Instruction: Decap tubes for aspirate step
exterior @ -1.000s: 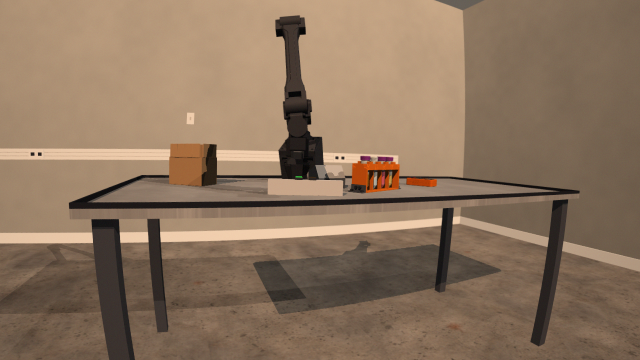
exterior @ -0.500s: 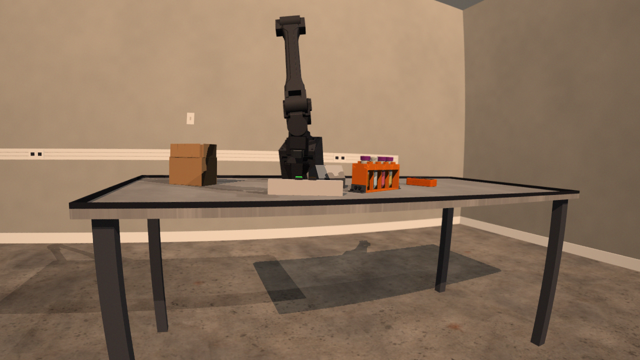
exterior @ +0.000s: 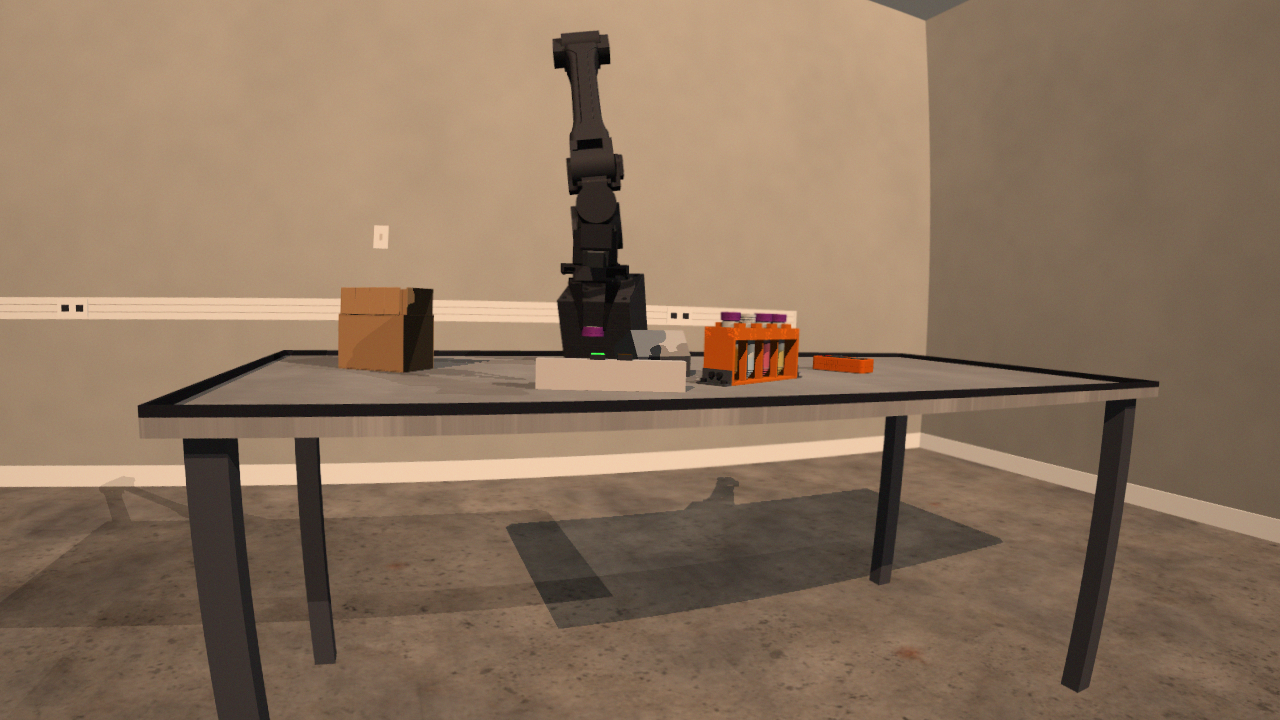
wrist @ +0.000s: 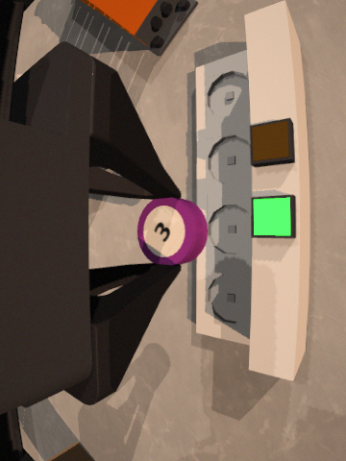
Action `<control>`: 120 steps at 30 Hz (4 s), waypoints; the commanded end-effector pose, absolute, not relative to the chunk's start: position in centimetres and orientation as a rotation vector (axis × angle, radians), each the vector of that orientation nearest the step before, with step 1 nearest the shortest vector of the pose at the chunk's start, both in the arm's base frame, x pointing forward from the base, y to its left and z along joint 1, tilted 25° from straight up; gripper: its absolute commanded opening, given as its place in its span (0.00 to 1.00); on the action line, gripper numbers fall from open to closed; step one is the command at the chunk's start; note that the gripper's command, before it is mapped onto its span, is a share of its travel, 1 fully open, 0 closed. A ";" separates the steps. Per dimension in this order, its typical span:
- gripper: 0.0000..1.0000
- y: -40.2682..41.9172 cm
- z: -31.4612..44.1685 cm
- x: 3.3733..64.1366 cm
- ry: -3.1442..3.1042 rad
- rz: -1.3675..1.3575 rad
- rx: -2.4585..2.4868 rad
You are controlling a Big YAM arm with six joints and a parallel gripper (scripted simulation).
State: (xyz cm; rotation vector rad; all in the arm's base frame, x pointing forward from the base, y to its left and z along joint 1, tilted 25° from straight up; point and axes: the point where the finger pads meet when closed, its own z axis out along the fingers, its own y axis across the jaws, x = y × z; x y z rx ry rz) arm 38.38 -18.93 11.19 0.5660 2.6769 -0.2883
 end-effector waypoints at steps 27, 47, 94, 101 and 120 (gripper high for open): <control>0.00 -9.4 15.8 36.7 2.750 -0.485 -0.448; 0.00 1.4 13.0 38.3 2.513 -0.623 -1.429; 0.00 11.2 7.2 39.4 2.520 -0.612 -1.444; 0.00 11.4 8.5 39.5 2.494 -0.610 -1.424; 0.00 11.9 9.2 39.6 2.497 -0.608 -1.429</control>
